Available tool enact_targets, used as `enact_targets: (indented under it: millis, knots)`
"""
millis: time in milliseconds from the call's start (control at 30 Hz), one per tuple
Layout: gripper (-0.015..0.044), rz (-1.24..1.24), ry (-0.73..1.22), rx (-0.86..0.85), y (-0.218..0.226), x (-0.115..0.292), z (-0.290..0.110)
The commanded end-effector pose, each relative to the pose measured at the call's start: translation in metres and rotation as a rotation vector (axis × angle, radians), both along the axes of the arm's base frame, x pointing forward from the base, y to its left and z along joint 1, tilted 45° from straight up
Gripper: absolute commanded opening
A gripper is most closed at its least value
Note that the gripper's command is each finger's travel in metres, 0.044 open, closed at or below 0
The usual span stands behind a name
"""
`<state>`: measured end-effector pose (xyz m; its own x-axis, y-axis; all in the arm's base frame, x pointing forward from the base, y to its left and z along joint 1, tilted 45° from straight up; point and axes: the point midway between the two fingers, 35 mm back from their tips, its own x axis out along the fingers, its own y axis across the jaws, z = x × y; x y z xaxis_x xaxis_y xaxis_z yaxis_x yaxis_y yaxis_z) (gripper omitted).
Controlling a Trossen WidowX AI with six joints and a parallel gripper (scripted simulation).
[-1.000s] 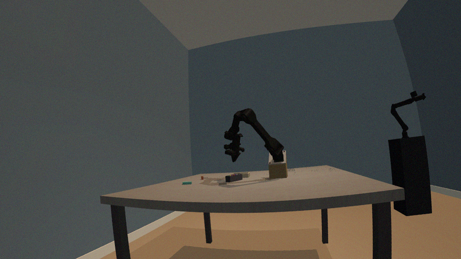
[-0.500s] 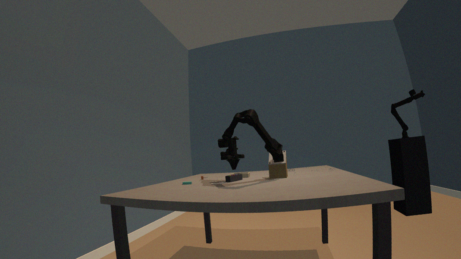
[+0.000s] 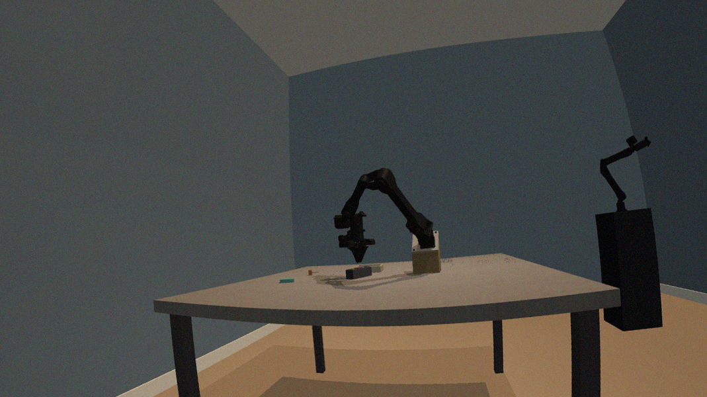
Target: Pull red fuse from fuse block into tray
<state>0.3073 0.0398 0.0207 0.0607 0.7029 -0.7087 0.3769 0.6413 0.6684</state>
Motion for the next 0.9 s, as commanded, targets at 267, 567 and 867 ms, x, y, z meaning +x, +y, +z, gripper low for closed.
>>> enact_targets:
  millis: [267, 567, 867]
  knots:
    - [0.0068, 0.0, 0.01, 0.007, 0.009, -0.002, -0.01]
    - [0.0068, 0.001, 0.01, 0.008, 0.014, -0.002, -0.016]
    - [0.0068, 0.001, 0.01, 0.008, 0.014, -0.002, -0.016]
